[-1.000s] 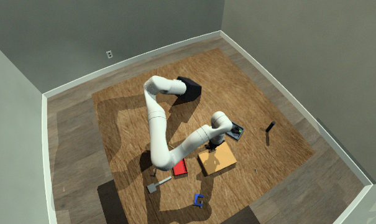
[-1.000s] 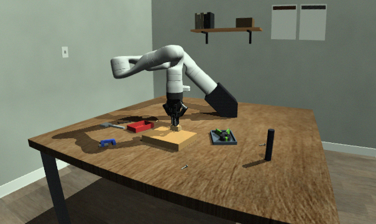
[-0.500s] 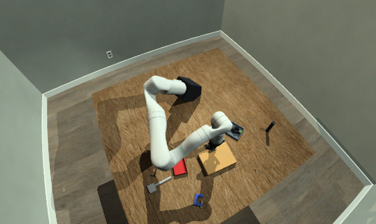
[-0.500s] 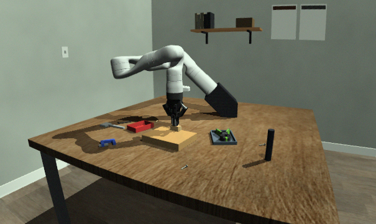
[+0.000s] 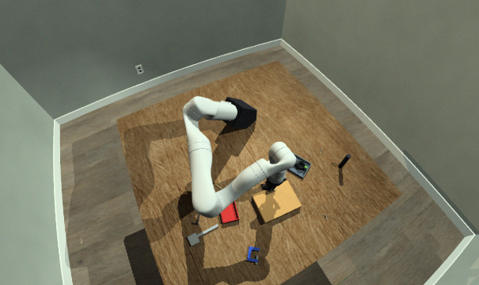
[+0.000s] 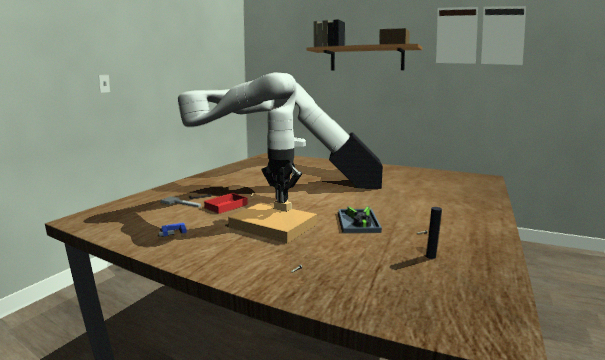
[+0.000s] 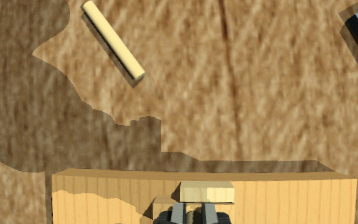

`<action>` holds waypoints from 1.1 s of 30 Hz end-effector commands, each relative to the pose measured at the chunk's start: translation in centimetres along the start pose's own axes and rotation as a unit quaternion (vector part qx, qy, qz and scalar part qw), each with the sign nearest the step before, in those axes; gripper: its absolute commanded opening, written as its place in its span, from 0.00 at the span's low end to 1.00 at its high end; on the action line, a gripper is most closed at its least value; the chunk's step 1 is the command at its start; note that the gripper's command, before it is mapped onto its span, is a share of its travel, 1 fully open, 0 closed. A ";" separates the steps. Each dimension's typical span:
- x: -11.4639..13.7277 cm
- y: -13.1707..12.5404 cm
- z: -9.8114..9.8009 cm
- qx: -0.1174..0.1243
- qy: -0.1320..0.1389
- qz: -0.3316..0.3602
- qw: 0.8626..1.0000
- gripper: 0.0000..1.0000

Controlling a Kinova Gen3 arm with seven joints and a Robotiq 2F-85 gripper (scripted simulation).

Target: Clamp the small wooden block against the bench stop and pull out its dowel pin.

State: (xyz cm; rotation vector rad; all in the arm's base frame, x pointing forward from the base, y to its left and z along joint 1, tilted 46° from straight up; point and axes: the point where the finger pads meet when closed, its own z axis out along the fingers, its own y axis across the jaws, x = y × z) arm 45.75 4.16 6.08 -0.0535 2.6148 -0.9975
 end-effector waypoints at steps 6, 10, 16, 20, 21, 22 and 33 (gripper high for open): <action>0.0 0.0 -0.1 0.000 -0.001 0.000 1.000 0.10; 0.0 0.0 -0.1 0.000 -0.001 0.000 1.000 0.10; 0.0 0.0 -0.1 0.000 -0.001 0.000 1.000 0.10; 0.0 0.0 -0.1 0.000 -0.001 0.000 1.000 0.10; 0.0 0.0 -0.1 0.000 -0.001 0.000 1.000 0.10; 0.0 0.0 -0.1 0.000 -0.001 0.000 1.000 0.34; 0.0 0.0 -0.1 0.000 -0.001 0.000 1.000 0.34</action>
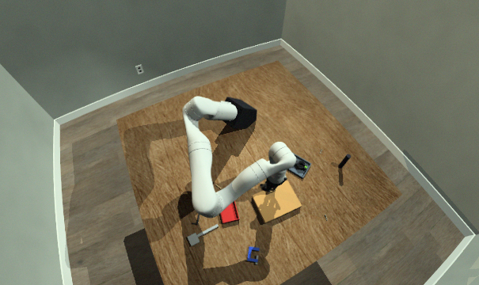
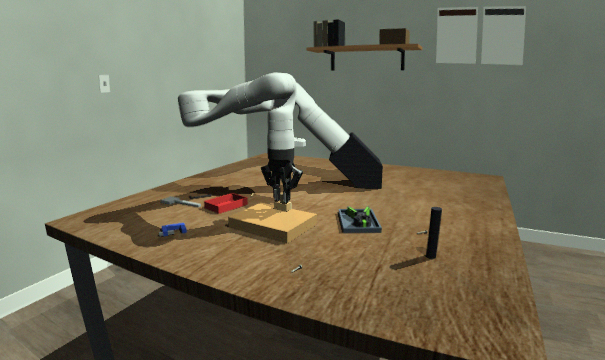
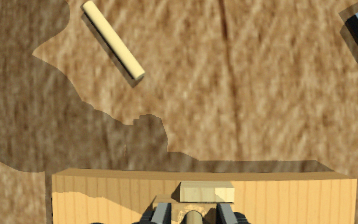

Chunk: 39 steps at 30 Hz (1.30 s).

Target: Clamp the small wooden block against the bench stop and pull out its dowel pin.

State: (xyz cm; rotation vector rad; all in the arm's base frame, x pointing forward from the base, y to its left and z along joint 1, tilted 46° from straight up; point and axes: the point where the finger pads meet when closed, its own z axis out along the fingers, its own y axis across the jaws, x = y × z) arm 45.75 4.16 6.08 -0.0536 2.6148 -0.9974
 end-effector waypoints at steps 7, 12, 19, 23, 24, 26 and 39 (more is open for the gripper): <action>0.0 0.0 -0.1 0.000 -0.001 0.000 1.000 0.34; 0.0 0.0 -0.1 0.000 -0.001 0.000 1.000 0.34; 0.0 0.0 -0.1 0.000 -0.001 0.000 1.000 0.34; 0.0 0.0 -0.1 0.000 -0.001 0.000 1.000 0.34; 0.0 0.0 -0.1 0.000 -0.001 0.000 1.000 0.34; 0.0 0.0 -0.1 0.000 -0.001 0.000 1.000 0.34; 0.0 0.0 -0.6 0.000 -0.001 0.000 1.000 0.34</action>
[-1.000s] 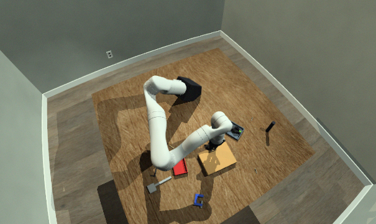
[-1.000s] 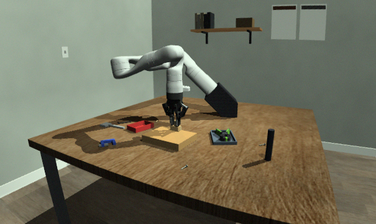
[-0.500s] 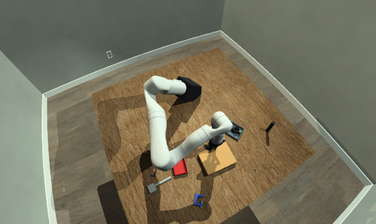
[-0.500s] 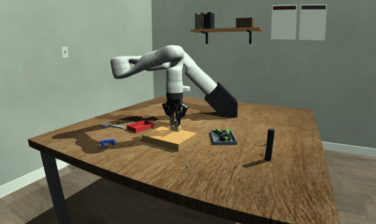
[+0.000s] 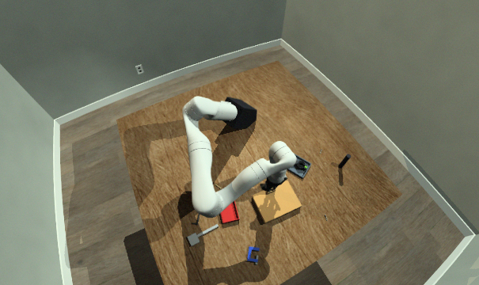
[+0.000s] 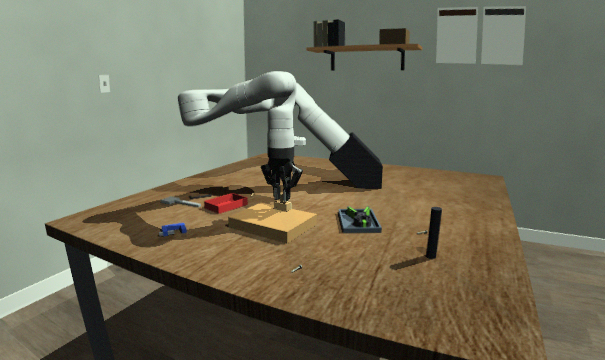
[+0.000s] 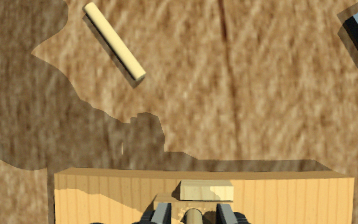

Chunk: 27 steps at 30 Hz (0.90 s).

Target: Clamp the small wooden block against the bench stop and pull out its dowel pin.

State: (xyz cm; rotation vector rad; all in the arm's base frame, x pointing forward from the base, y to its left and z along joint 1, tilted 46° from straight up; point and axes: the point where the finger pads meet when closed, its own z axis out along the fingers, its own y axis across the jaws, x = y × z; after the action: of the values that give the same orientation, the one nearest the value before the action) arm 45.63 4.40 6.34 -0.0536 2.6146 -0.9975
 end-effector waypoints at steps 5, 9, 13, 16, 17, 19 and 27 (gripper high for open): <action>0.0 0.0 -0.7 0.000 -0.001 0.000 1.000 0.34; 0.0 0.0 -1.3 0.000 -0.001 0.000 1.000 0.34; 0.0 0.0 -1.7 0.000 -0.001 0.000 1.000 0.34; 0.0 0.0 -2.0 0.000 -0.001 0.000 1.000 0.34; 0.0 0.0 -2.2 0.000 -0.001 0.000 1.000 0.34; 0.0 0.0 -2.5 0.000 -0.001 0.000 1.000 0.34; 0.0 0.0 -3.6 0.000 -0.001 0.000 1.000 0.34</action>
State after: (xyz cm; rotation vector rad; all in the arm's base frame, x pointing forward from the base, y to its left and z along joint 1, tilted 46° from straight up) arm 44.56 6.50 8.61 -0.0536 2.6148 -0.9973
